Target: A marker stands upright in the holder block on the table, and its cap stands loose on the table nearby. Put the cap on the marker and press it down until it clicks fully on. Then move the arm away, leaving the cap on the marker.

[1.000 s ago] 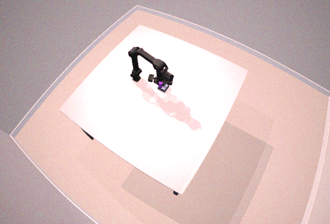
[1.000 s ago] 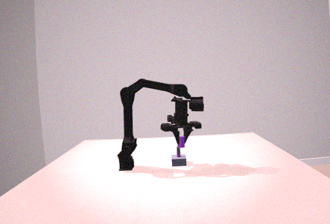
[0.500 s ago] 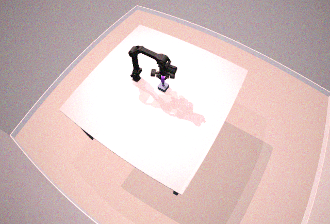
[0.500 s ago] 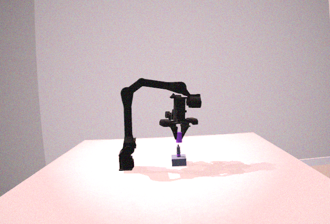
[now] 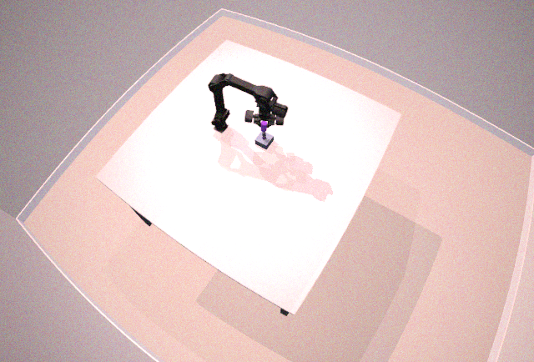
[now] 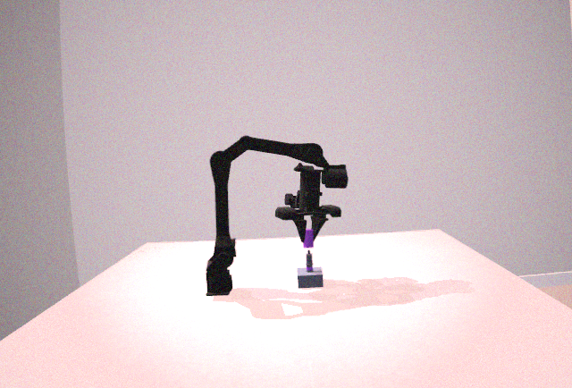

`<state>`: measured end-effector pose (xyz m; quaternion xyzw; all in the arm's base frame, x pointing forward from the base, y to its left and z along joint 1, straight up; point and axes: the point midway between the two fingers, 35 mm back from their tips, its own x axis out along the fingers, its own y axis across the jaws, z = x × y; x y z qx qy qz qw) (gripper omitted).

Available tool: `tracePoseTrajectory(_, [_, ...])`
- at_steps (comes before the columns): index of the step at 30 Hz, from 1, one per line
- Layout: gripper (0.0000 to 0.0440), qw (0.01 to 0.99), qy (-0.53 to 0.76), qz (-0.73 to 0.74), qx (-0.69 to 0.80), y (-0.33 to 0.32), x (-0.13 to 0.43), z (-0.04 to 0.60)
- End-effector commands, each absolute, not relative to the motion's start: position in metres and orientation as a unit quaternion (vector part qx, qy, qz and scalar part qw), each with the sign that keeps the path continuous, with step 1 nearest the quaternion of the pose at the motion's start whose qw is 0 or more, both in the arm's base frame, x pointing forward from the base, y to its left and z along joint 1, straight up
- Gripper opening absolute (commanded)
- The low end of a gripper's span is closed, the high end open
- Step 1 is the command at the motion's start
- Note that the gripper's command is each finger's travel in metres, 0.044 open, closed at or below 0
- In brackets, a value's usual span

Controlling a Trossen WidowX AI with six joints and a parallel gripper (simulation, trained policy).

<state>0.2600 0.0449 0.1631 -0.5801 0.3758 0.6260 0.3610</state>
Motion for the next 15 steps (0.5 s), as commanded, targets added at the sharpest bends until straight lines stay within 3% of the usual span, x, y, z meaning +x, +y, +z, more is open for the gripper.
tracePoseTrajectory(1, [0.0000,0.358,0.380,0.631,-0.574,0.045,0.259,0.155])
tracePoseTrajectory(15, [0.0000,0.350,0.376,0.646,-0.565,0.045,0.258,0.129])
